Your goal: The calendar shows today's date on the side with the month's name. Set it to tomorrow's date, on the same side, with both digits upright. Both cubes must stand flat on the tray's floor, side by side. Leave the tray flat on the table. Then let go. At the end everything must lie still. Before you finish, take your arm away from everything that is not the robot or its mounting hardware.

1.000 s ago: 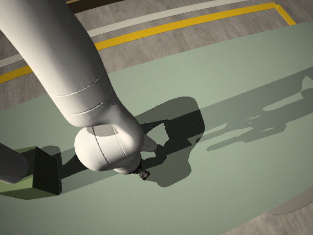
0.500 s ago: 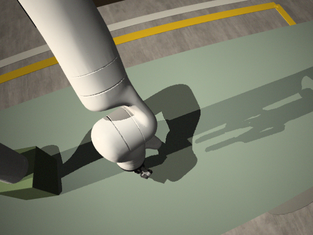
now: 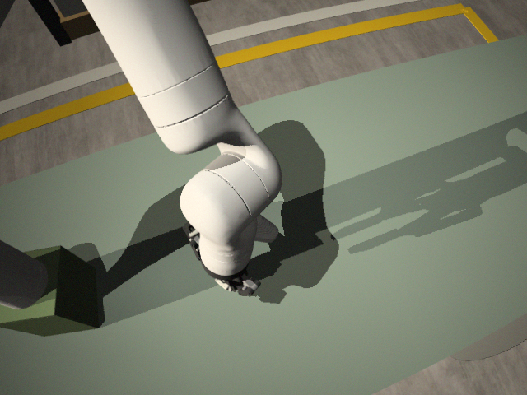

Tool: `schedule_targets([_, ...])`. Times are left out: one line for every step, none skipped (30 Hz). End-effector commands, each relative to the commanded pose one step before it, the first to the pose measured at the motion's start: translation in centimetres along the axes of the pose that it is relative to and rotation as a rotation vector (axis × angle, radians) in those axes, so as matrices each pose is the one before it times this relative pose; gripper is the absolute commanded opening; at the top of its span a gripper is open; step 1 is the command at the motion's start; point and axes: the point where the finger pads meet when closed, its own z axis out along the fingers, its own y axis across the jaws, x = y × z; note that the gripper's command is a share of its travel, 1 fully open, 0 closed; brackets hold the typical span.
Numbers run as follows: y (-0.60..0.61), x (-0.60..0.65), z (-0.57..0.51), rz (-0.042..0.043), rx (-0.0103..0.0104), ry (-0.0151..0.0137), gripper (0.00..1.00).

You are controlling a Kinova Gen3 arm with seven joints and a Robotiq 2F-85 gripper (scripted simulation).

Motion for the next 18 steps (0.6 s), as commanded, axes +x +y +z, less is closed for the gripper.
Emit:
schedule_targets([-0.347,0.279,0.071,-0.01806,-0.0031,-0.02663,0.48])
schedule_targets([0.012,-0.017,-0.028,0.00036,-0.00113,-0.00476,0.48])
schedule_targets([0.0,0.0,0.0,0.0,0.0,0.0,0.48])
schedule_targets([0.0,0.0,0.0,0.0,0.0,0.0,0.48])
schedule_targets([0.011,-0.015,-0.025,0.00032,-0.00101,-0.0041,0.48])
schedule_targets([0.009,-0.013,-0.022,0.00028,-0.00087,-0.00345,0.48])
schedule_targets([0.008,-0.011,-0.018,0.00023,-0.00073,-0.00282,0.48])
schedule_targets([0.006,-0.009,-0.015,0.00019,-0.00058,-0.00222,0.48])
schedule_targets([-0.018,-0.035,-0.003,0.00048,-0.00004,-0.00205,0.48])
schedule_targets([-0.022,-0.037,0.001,0.00049,0.00015,-0.00161,0.48])
schedule_targets([-0.016,-0.027,0.002,0.00034,0.00014,-0.00106,0.48])
schedule_targets([-0.01,-0.016,0.001,0.0002,0.00009,-0.00059,0.48])
schedule_targets([-0.006,-0.009,0.001,0.00011,0.00007,-0.00026,0.48])
schedule_targets([-0.003,-0.004,0.001,0.00005,0.00005,-0.00008,0.48])
schedule_targets([0.002,0.003,0.0,-0.00004,-0.00002,-0.00003,0.48])
schedule_targets([0.016,0.025,-0.004,-0.0003,-0.00019,-0.00013,0.48])
schedule_targets([0.036,0.057,-0.008,-0.00069,-0.0004,-0.00043,0.48])
schedule_targets([0.025,0.052,0.001,-0.00064,0.00002,-0.0015,0.48])
